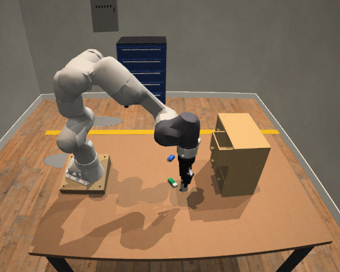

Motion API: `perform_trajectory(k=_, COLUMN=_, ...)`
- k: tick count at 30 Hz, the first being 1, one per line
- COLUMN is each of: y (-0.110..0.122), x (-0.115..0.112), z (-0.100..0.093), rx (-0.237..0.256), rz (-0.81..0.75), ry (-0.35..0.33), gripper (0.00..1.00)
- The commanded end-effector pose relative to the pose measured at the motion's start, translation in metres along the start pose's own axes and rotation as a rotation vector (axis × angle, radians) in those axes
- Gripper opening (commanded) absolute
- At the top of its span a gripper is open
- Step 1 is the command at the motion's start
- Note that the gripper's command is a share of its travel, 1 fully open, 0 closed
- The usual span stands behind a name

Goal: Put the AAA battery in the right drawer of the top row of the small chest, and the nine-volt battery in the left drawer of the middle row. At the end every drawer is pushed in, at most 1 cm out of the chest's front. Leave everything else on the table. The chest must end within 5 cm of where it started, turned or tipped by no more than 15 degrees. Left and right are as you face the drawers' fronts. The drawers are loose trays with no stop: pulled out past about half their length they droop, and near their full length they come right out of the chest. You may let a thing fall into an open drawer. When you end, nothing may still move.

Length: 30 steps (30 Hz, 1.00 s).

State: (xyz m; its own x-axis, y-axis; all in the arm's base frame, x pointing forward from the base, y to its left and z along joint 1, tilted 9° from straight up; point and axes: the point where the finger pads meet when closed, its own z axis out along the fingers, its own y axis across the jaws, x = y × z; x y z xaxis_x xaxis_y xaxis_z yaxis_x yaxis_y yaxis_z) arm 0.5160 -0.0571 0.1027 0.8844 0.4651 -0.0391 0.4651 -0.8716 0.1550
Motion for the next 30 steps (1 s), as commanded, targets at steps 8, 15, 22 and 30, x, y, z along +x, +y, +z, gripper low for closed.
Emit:
perform_trajectory(k=8, y=-0.053, x=0.022, z=0.002, rx=0.001, rz=0.135, ry=-0.006, gripper=0.03)
perform_trajectory(k=15, y=-0.104, x=0.039, z=0.002, rx=0.001, rz=0.244, ry=-0.006, gripper=0.03)
perform_trajectory(k=22, y=-0.116, x=0.042, z=0.002, rx=0.000, rz=0.270, ry=-0.006, gripper=0.03)
perform_trajectory(k=30, y=-0.116, x=0.042, z=0.000, rx=0.000, rz=0.271, ry=-0.006, gripper=0.03)
